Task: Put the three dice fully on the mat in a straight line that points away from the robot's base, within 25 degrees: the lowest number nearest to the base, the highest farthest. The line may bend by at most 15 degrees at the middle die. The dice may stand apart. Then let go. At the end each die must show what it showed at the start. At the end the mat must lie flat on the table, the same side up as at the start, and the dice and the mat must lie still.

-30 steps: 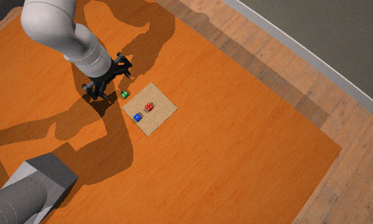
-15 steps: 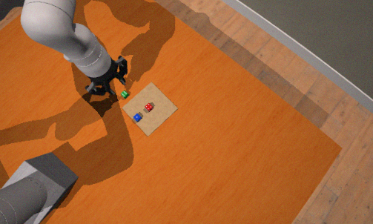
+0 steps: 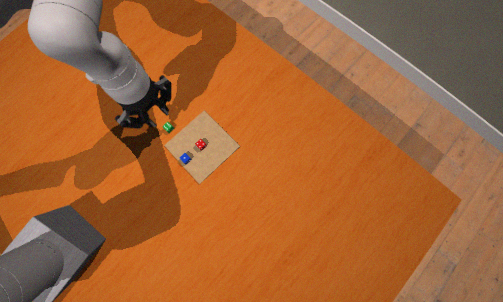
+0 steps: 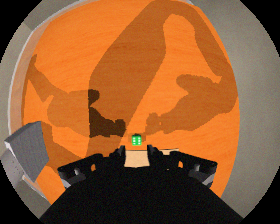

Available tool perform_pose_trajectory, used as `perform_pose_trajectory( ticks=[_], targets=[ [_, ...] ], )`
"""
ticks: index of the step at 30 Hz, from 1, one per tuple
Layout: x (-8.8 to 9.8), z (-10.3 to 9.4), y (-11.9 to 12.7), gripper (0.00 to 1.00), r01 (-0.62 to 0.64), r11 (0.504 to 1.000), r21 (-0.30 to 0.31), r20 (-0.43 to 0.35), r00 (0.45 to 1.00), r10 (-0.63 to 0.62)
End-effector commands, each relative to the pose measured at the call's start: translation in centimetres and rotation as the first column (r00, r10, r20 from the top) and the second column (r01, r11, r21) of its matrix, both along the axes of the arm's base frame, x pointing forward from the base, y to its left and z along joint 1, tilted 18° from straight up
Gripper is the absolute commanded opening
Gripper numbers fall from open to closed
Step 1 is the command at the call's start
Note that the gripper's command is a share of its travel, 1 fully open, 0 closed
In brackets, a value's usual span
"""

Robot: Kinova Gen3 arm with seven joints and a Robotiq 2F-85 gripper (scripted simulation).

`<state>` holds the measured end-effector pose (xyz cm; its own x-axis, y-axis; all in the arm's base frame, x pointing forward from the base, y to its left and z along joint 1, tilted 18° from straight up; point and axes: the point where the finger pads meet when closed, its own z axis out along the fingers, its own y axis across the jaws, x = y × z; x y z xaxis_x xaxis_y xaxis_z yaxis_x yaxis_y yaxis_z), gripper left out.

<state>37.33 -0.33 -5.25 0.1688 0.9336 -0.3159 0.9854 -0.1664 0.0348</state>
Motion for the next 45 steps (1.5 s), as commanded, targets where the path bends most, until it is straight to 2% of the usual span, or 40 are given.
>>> perform_pose_trajectory(
  ticks=[1,22,45],
  targets=[
    [0.0,0.0,0.0,0.35,0.000,1.000,0.001,0.001,1.000,0.000],
    [0.0,-0.3,-0.1,0.35,0.000,1.000,0.001,0.001,1.000,0.000],
    [0.0,-3.0,-0.9,0.35,0.000,1.000,0.000,0.001,1.000,0.000]
  ],
)
